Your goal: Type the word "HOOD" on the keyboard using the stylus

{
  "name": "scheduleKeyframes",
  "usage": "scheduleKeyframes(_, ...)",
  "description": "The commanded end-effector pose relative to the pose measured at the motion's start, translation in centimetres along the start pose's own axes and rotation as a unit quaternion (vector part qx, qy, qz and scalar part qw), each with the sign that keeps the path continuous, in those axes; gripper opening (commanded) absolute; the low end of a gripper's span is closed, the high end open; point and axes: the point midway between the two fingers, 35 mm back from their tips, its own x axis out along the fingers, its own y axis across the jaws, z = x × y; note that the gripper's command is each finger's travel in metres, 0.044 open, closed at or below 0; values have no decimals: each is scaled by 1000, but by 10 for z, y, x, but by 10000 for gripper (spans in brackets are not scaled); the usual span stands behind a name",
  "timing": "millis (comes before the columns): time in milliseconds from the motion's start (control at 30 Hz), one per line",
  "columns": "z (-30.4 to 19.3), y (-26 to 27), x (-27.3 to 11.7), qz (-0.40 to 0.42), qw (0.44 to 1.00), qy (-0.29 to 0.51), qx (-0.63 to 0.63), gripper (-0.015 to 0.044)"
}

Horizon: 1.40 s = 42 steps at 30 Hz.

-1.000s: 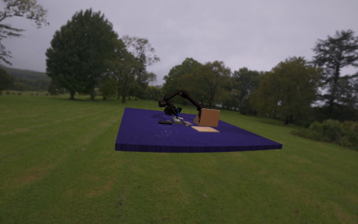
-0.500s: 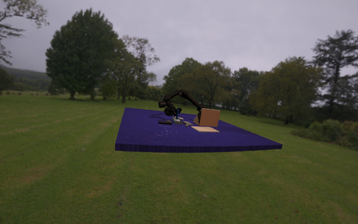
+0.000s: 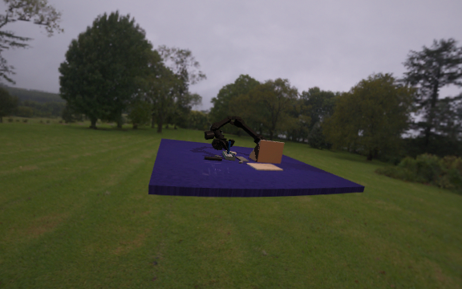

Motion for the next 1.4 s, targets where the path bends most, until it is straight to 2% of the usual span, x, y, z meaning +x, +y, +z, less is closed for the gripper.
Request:
scheduleKeyframes(0, -1, 0, -1, 0, 1000, -2, -1, 81)
scheduleKeyframes(233, -32, -2, -18, 0, 1000, -1, -1, 81)
scheduleKeyframes(500, -31, -2, -15, -3, 1000, -3, -3, 85)
scheduleKeyframes(600, -31, -2, -15, -3, 1000, -3, -3, 65)
scheduleKeyframes(700, -28, -6, -20, -2, 1000, -3, -3, 0)
scheduleKeyframes(1200, 3, -80, -81, -2, 1000, -3, -1, 0)
scheduleKeyframes(1367, 7, -94, -89, -2, 1000, -3, 0, 0)
